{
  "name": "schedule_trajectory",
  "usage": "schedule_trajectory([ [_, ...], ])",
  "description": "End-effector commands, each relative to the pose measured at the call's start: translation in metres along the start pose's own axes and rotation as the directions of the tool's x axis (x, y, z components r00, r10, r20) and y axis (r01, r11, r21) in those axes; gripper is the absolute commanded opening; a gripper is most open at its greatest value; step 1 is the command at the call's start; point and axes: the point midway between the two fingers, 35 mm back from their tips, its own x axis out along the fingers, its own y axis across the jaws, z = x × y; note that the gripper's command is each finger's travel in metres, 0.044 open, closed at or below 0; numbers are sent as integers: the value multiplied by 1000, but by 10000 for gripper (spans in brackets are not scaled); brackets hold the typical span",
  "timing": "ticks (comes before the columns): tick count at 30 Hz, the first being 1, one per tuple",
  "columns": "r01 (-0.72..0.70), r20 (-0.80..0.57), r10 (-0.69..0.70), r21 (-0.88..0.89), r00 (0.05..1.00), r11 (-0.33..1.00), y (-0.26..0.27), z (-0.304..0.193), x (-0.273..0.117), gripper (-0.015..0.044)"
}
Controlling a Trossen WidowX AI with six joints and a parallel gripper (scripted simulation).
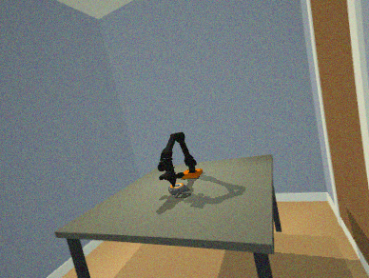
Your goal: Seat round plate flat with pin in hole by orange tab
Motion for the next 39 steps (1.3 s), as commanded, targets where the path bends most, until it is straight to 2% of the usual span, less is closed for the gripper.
schedule_trajectory([
  [1, 7, -2, -7, 2, 1000, 1000, -7, 0, 0, 0],
  [30, 10, -3, -10, 2, 1000, 1000, -36, -10, -1, 0],
  [39, 9, -3, -9, 2, 1000, 1000, -33, -13, -43, 0],
])
